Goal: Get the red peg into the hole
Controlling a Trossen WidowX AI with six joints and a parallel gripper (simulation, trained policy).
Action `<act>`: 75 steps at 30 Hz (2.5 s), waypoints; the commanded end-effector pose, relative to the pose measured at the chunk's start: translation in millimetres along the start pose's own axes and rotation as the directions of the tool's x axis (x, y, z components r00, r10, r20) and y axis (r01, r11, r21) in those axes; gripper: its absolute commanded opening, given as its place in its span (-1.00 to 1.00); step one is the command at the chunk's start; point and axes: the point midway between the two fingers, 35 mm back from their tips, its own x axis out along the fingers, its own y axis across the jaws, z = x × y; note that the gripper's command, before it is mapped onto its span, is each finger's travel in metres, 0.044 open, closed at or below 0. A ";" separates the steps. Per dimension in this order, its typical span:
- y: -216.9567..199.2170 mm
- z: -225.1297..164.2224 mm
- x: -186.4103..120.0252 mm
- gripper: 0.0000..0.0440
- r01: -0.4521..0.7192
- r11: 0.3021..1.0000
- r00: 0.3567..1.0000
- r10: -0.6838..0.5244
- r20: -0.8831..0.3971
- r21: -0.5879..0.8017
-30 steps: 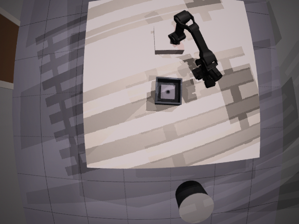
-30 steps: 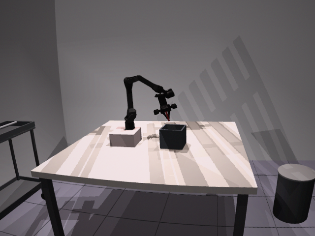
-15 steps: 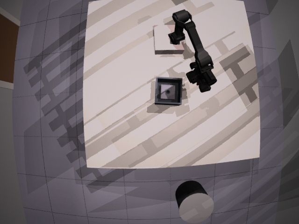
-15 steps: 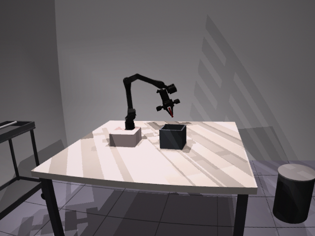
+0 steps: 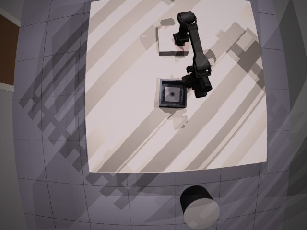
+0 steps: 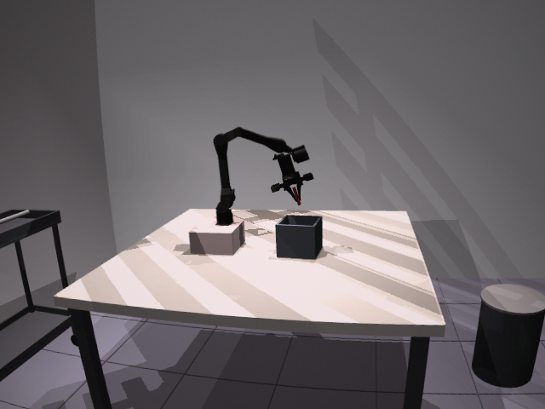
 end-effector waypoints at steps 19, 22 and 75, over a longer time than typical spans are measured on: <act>-8.1 61.8 18.6 -1.00 0.114 0.993 0.993 -0.114 0.026 0.003; -9.5 68.1 22.8 -1.00 0.128 0.992 0.991 -0.128 0.023 0.000; -30.7 99.9 126.2 -0.45 0.242 0.966 0.963 -0.251 -0.098 -0.094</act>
